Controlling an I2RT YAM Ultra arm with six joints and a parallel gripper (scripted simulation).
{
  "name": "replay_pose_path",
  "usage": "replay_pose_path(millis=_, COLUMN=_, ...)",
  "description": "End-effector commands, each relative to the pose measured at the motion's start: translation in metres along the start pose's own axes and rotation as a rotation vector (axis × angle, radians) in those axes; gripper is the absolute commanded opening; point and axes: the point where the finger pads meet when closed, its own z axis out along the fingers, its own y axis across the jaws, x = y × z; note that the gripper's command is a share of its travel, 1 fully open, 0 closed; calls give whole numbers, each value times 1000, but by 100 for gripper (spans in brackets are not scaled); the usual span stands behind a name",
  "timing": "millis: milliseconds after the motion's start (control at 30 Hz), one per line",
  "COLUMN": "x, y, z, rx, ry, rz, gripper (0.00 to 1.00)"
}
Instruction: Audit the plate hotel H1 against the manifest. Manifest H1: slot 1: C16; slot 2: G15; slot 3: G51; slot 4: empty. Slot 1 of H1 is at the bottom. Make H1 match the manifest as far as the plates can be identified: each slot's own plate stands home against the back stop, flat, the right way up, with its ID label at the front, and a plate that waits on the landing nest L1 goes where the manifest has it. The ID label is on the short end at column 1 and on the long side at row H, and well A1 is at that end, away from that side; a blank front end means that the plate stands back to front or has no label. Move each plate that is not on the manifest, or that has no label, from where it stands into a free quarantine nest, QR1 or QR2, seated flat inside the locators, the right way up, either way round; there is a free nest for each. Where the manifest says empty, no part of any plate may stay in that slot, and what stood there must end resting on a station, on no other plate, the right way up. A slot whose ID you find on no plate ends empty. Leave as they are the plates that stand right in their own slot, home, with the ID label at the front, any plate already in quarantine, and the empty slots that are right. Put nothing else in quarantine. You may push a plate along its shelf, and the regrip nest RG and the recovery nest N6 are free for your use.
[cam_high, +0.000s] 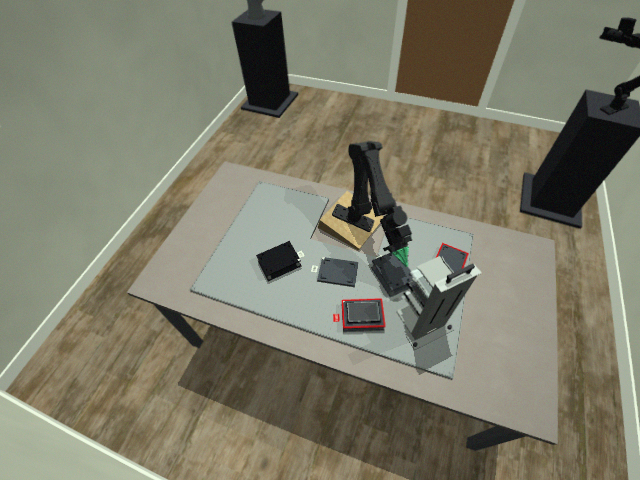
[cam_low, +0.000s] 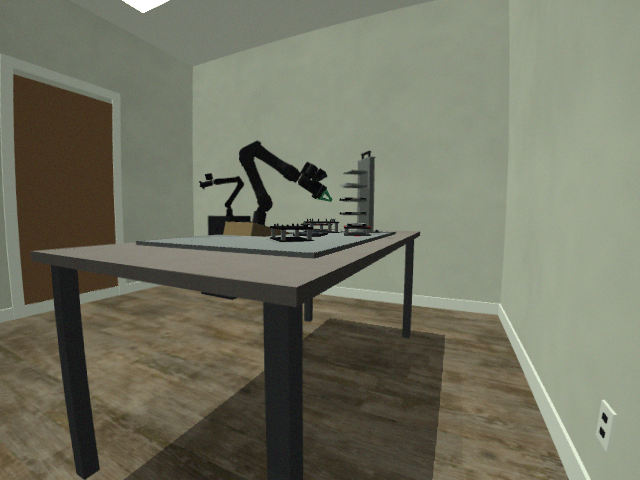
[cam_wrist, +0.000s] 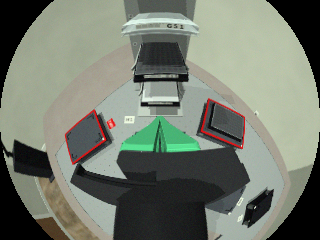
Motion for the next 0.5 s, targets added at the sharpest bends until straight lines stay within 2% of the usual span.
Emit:
replay_pose_path(millis=0, x=-9, y=-2, z=-11, rx=5, ry=-31, rz=-5, gripper=0)
replay_pose_path(millis=67, x=0, y=-3, z=-13, rx=6, ry=-15, rz=-2, gripper=0)
replay_pose_path(millis=167, x=-3, y=-2, z=-18, rx=5, ry=-27, rz=-4, gripper=0)
replay_pose_path(millis=300, x=4, y=-3, z=-20, rx=6, ry=-16, rz=-3, gripper=0)
replay_pose_path(millis=333, x=-15, y=-1, z=-25, rx=5, ry=-57, rz=-8, gripper=0)
replay_pose_path(millis=367, x=-11, y=-1, z=-26, rx=4, ry=-49, rz=-7, gripper=0)
replay_pose_path(millis=400, x=4, y=-3, z=-25, rx=6, ry=-21, rz=-3, gripper=0)
replay_pose_path(millis=467, x=9, y=-3, z=-27, rx=6, ry=-15, rz=-3, gripper=0)
